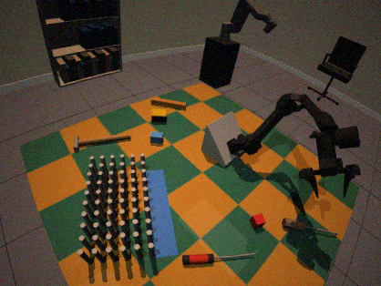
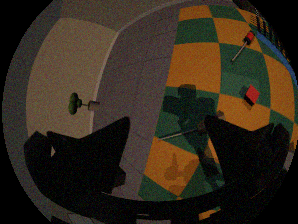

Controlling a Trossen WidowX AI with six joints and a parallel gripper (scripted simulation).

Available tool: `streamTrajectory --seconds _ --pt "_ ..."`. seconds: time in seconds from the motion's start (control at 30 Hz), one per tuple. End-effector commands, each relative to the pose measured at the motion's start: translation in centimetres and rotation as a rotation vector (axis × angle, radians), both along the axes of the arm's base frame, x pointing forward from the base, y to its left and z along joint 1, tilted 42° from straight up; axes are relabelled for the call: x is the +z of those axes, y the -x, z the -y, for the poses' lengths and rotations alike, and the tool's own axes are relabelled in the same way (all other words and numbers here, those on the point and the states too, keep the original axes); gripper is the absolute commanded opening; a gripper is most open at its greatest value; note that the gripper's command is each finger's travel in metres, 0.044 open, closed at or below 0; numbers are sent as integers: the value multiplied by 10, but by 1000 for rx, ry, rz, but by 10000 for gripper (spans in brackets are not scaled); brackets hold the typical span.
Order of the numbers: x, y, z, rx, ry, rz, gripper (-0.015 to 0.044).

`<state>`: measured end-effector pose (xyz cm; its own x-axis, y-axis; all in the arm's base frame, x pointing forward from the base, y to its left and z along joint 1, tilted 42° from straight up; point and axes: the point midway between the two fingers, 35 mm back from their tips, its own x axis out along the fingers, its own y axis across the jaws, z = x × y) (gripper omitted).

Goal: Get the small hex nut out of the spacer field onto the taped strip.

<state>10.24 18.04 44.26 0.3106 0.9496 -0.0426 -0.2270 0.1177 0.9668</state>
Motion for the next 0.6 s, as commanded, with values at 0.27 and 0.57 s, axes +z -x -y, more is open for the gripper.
streamTrajectory --seconds 0.27,0.57 --pt "-54 -123 -3 -255 164 143 440" --pt "-130 -207 38 -454 318 148 440"
